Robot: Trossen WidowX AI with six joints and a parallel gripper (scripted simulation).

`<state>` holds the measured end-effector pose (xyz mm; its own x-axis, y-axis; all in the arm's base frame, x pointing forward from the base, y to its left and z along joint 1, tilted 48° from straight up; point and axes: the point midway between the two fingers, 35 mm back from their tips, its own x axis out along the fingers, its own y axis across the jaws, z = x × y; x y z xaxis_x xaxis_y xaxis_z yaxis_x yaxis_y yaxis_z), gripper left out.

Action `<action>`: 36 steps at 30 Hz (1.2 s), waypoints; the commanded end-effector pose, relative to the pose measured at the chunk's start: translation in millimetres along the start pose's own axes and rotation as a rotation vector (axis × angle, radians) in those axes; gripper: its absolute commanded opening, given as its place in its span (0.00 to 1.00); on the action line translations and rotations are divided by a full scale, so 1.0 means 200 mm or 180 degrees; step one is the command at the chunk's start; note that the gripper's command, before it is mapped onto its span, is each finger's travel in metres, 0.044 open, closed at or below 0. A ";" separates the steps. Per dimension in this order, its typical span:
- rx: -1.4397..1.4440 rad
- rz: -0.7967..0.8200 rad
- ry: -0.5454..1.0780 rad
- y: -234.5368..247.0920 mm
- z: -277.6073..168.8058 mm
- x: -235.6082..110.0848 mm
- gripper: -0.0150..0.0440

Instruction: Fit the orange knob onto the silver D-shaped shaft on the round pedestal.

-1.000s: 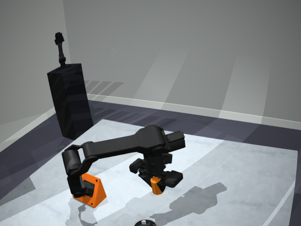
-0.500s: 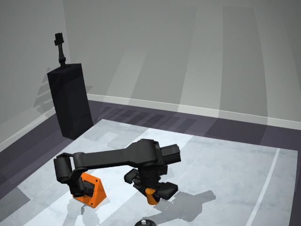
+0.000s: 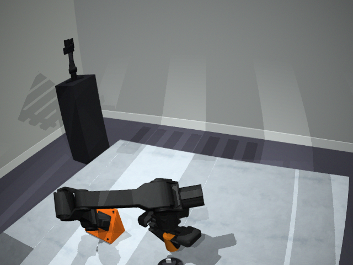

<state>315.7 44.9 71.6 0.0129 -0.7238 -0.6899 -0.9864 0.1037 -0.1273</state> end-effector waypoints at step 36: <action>-0.2206 -0.0003 0.0070 0.00 -0.15 0.05 0.25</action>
<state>311.1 16.6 85.7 0.0135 -0.7357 -0.6771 -0.9016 -0.3018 0.3100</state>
